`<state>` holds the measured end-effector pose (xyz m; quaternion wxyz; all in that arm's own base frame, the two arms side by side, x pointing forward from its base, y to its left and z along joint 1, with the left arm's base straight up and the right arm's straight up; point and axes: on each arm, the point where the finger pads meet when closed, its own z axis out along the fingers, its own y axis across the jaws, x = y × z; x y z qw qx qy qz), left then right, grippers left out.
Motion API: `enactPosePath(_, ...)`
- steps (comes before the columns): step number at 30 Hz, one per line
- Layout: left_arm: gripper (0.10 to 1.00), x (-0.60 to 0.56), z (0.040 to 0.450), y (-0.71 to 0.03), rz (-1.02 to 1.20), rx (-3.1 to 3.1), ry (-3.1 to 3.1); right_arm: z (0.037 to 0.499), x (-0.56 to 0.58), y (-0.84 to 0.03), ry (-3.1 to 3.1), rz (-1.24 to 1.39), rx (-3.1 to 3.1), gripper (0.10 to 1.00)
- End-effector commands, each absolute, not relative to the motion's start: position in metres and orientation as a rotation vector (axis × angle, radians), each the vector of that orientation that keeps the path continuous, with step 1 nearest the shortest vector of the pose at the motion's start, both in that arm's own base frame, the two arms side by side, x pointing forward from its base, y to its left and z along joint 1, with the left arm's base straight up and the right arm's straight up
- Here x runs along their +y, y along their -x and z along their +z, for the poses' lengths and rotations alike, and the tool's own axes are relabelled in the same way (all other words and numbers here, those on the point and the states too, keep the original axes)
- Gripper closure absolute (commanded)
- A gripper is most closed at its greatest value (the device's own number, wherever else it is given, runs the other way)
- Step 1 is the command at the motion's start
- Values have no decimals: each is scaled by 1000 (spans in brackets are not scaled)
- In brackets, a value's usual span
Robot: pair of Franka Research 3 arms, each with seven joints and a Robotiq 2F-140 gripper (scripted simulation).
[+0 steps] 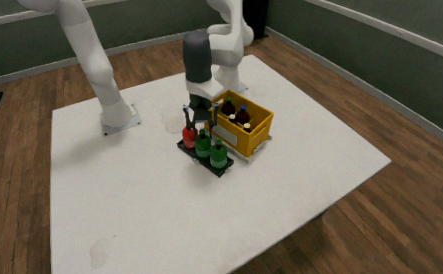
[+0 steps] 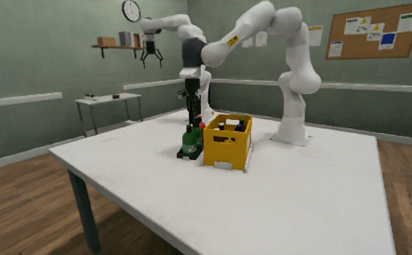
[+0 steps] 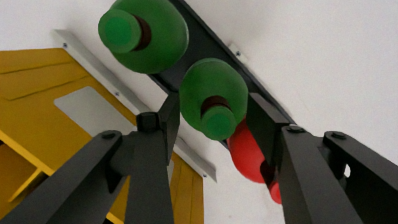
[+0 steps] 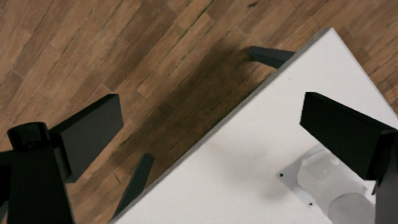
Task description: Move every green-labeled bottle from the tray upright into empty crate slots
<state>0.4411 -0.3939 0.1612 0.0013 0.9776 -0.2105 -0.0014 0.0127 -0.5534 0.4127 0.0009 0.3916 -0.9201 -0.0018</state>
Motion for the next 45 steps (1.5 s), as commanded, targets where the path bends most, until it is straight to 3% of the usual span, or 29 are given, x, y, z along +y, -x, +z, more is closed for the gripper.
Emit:
enactPosePath(1, 656, -393, 162, -442, 0, -657, -3072, 413, -554, -13, -1236, 0, -2888, 98)
enactPosePath(2, 656, -393, 162, -442, 0, -657, -3072, 413, -554, -13, -1236, 0, -2888, 98)
enactPosePath(3, 999, -393, 162, -442, 0, -657, -3072, 413, -554, -13, -1236, 0, -2888, 98)
enactPosePath(45, 999, -393, 165, -442, 0, -657, -3072, 413, -554, -13, -1236, 0, -2888, 98)
